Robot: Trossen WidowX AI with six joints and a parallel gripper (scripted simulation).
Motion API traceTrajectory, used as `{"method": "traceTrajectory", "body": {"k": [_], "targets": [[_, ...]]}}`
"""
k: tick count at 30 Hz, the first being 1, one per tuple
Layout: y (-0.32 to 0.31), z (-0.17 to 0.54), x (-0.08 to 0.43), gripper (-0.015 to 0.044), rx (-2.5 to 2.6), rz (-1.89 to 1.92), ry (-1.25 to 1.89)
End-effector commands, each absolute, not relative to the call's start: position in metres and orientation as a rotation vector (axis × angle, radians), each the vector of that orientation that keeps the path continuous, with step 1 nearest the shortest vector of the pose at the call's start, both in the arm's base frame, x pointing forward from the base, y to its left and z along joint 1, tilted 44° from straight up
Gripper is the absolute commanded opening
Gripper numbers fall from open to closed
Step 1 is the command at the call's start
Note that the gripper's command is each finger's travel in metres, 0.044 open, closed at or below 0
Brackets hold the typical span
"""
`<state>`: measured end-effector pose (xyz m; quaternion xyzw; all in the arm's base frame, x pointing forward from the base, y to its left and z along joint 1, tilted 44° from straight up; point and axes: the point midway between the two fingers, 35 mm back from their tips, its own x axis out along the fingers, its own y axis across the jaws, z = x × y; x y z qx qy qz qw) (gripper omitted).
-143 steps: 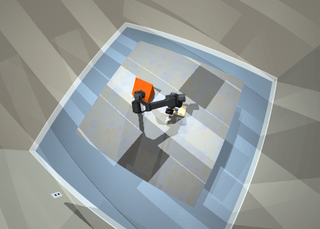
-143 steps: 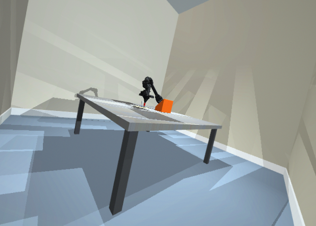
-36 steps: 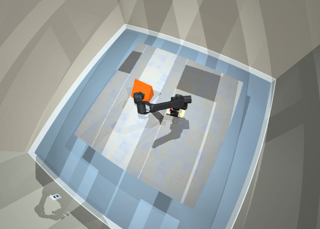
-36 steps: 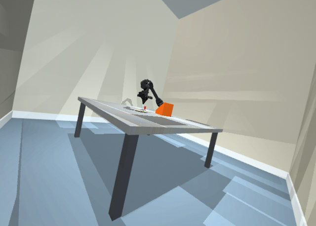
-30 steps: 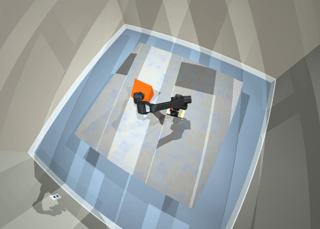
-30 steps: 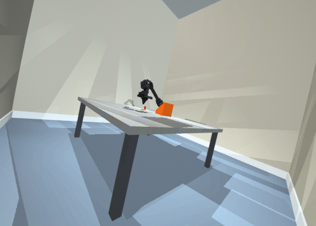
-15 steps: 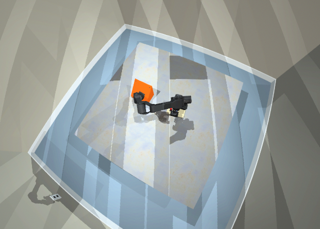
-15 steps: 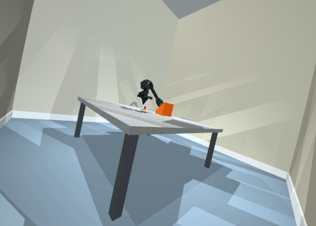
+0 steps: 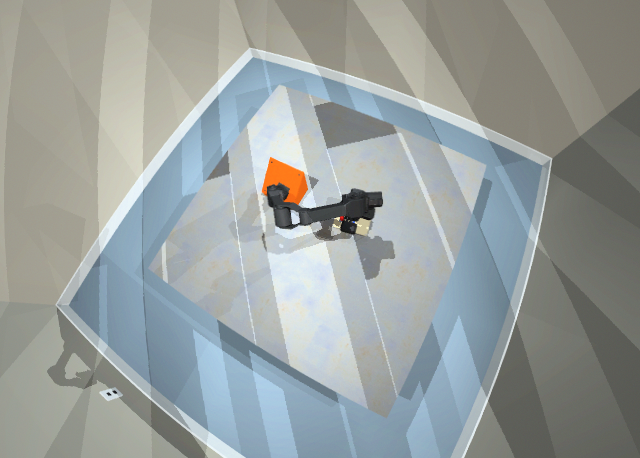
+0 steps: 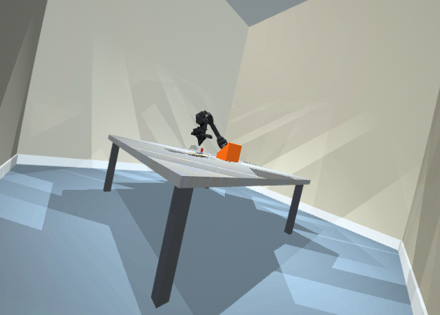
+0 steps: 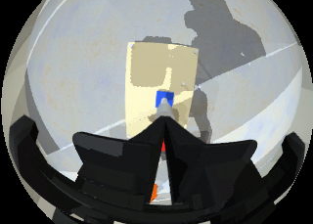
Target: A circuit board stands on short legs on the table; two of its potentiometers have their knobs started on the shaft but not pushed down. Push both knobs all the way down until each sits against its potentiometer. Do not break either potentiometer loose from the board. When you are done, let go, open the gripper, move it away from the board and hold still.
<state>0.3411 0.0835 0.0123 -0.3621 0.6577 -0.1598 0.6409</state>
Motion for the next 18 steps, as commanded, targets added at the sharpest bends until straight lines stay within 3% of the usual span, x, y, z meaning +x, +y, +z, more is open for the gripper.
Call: {"method": "traceTrajectory", "body": {"k": [1, 18], "targets": [[0.0794, 0.0093, 0.3421, 0.0, -0.828, -0.369, 1.499], [0.0746, 0.0043, 0.3427, 0.0, -0.828, -0.369, 1.499]]}}
